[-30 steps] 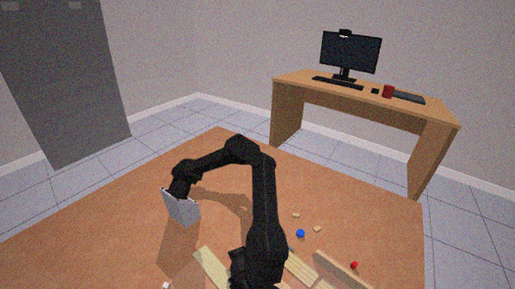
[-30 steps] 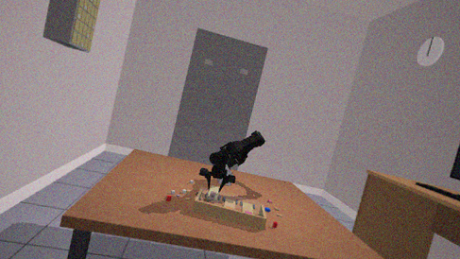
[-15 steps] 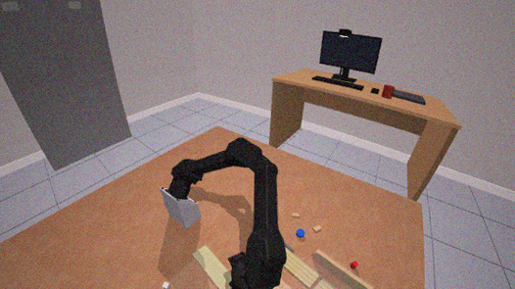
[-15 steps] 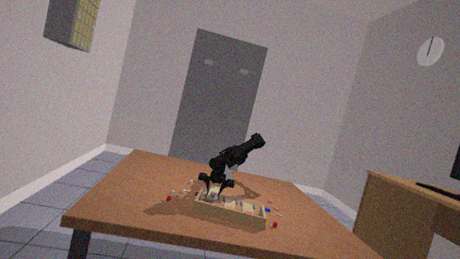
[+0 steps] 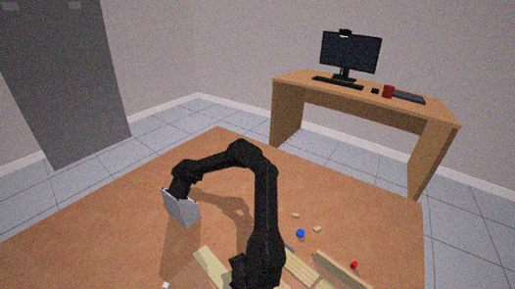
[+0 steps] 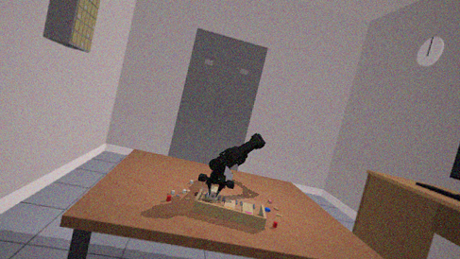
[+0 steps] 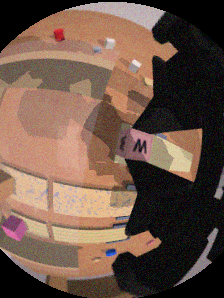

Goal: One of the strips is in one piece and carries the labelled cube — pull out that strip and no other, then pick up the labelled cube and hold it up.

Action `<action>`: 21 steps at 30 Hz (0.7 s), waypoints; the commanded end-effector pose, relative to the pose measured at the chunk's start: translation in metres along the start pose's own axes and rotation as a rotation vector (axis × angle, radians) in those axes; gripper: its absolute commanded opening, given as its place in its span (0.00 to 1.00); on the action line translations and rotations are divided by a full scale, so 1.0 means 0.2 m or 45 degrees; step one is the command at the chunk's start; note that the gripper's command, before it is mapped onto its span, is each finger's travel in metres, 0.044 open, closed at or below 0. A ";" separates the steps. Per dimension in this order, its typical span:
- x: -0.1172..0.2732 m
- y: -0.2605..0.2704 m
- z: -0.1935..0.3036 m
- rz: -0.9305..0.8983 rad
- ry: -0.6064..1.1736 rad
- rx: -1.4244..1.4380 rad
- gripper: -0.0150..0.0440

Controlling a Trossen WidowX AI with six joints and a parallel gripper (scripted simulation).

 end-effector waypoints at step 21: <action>0.21 0.03 0.30 -0.002 -0.003 -0.011 0.25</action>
Point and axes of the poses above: the point midway between the two fingers, 35 mm back from their tips, its own x axis back along the fingers, its own y axis across the jaws, z = x × y, the point moved 8 cm from there along x, back along the fingers
